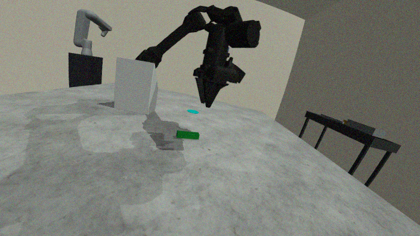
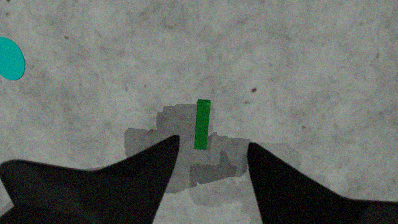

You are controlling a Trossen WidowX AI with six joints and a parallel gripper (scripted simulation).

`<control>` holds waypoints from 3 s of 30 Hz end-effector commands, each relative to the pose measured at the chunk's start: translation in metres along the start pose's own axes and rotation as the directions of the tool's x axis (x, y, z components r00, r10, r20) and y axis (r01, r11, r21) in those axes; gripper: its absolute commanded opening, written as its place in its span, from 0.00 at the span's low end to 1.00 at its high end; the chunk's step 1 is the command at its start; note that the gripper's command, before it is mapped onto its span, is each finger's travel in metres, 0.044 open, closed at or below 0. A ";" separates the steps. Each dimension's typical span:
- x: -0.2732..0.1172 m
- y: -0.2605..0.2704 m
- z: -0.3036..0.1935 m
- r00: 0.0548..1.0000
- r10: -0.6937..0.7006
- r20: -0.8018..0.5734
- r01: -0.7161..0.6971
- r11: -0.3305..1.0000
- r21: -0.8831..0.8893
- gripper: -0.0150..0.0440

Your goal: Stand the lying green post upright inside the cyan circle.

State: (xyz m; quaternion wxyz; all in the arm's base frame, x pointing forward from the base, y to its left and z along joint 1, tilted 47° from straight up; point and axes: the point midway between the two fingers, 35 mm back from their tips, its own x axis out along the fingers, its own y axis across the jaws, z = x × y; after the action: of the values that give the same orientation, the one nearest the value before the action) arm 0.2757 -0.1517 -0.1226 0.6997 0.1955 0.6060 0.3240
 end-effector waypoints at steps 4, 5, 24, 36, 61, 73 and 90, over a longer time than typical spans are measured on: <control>0.082 0.010 -0.005 0.999 0.034 -0.012 -0.034 0.999 0.009 0.65; 0.092 0.011 -0.006 0.999 0.035 -0.012 -0.035 0.999 0.009 0.65; 0.097 0.012 -0.006 0.999 0.033 -0.008 -0.033 0.999 0.005 0.29; 0.073 0.006 -0.001 1.000 0.009 0.011 -0.009 1.000 -0.016 0.29; 0.032 0.003 -0.001 1.000 0.015 -0.002 -0.015 1.000 -0.003 0.29; 0.011 0.004 -0.002 1.000 0.021 -0.007 -0.021 1.000 0.002 0.29; -0.019 0.007 -0.006 0.999 0.031 -0.014 -0.031 0.999 0.010 0.29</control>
State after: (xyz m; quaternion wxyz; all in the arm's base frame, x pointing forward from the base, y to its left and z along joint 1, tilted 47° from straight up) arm 0.2664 -0.1537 -0.1112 0.6865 0.2124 0.6097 0.3345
